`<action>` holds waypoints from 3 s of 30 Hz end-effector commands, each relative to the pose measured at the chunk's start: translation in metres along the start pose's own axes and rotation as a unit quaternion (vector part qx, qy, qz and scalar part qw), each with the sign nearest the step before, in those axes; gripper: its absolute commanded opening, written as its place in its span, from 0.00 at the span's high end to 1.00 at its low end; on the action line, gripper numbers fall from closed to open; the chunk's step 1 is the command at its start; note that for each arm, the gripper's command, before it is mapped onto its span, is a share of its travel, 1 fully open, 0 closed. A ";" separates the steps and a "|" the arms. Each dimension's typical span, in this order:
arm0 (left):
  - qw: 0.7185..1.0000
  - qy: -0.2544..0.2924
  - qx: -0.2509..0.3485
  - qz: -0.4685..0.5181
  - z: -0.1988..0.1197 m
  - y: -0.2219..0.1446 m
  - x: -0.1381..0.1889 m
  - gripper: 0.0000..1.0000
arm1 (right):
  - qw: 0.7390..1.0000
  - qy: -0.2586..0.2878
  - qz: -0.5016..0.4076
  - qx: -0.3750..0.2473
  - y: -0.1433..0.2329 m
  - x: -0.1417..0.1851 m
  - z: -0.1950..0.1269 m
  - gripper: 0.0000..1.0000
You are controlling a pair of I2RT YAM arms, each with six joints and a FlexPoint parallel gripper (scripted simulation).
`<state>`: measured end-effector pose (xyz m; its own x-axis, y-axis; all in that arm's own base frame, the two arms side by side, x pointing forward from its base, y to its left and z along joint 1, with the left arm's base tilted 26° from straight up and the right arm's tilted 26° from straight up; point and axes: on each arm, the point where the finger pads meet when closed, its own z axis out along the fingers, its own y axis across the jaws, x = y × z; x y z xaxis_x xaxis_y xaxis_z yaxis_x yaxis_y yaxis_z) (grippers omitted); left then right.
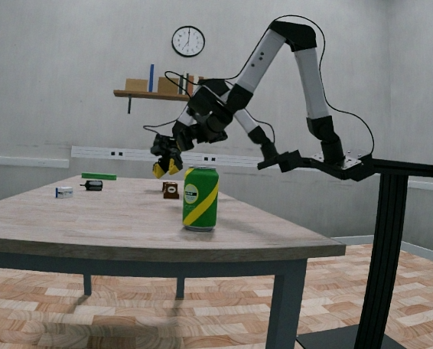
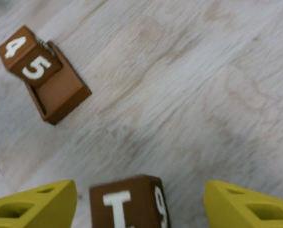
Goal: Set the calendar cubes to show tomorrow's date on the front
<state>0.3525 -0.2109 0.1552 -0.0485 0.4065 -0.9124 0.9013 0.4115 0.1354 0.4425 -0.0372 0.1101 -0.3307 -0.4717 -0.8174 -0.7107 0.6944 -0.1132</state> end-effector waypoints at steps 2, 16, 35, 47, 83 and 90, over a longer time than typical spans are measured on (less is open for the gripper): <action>1.000 -0.022 -0.007 0.021 -0.008 0.002 -0.016 0.00 | 0.986 0.074 0.133 0.063 -0.009 -0.010 -0.006 0.35; 0.999 -0.022 -0.007 0.021 -0.008 0.002 -0.016 0.00 | 0.906 0.143 0.351 0.189 -0.005 -0.020 -0.001 0.35; 0.999 -0.023 -0.008 0.022 -0.008 0.002 -0.017 0.00 | 0.746 0.204 0.531 0.346 0.015 0.015 -0.002 0.35; 0.999 -0.023 -0.008 0.023 -0.008 0.003 -0.017 0.00 | 0.734 0.213 0.539 0.354 0.023 0.024 0.009 0.35; 0.999 -0.023 -0.006 0.025 -0.008 0.002 -0.016 0.00 | 0.736 0.193 0.540 0.360 0.042 -0.019 -0.003 0.70; 0.999 -0.017 0.000 0.033 -0.016 -0.002 -0.008 0.00 | 0.768 0.217 0.490 0.350 0.050 -0.033 -0.017 0.70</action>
<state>0.3492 -0.2044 0.1535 -0.0283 0.4126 -0.9105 0.9020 0.4031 0.1547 0.4116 0.0024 0.1112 -0.7634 0.4927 -0.4178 0.5177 0.8534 0.0606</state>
